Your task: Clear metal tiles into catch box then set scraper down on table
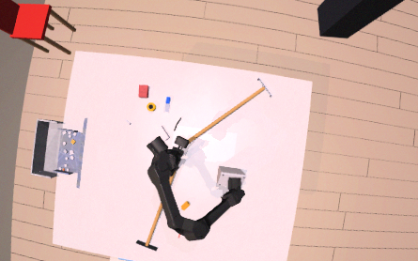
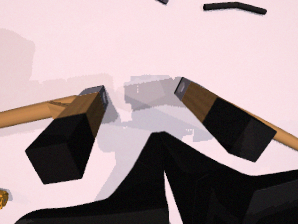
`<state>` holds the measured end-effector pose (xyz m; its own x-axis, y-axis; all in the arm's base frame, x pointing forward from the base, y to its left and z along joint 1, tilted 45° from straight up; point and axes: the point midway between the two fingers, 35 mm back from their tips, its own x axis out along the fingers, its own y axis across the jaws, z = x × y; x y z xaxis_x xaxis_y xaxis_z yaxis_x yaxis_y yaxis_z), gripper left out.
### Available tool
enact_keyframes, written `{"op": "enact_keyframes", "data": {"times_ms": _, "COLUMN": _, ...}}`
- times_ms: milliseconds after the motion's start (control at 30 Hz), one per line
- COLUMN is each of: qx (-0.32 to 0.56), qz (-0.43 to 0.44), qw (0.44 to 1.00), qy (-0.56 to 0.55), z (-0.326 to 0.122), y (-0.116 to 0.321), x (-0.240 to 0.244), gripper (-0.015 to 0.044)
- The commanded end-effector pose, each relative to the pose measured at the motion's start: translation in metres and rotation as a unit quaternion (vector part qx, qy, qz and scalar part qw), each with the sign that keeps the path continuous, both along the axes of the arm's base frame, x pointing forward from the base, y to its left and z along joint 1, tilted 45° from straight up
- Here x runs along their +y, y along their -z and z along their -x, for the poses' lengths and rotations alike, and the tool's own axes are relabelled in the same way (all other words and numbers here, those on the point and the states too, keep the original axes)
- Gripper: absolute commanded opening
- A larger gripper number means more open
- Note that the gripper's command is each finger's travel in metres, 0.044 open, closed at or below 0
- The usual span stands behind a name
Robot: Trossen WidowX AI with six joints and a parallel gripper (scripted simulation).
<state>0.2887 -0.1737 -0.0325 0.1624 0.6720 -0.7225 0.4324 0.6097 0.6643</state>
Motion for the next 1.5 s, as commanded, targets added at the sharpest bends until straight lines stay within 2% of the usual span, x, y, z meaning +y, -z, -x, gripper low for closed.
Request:
{"op": "enact_keyframes", "data": {"times_ms": 0, "qx": 0.003, "qz": -0.005, "qw": 1.000, "qy": 0.001, "z": -0.001, "y": 0.009, "x": 0.011, "gripper": 0.0000}}
{"op": "enact_keyframes", "data": {"times_ms": 667, "qx": 0.002, "qz": -0.007, "qw": 1.000, "qy": 0.000, "z": -0.004, "y": 0.040, "x": 0.046, "gripper": 0.0000}}
{"op": "enact_keyframes", "data": {"times_ms": 1467, "qx": 0.003, "qz": -0.002, "qw": 1.000, "qy": 0.001, "z": 0.004, "y": 0.061, "x": 0.018, "gripper": 0.0000}}
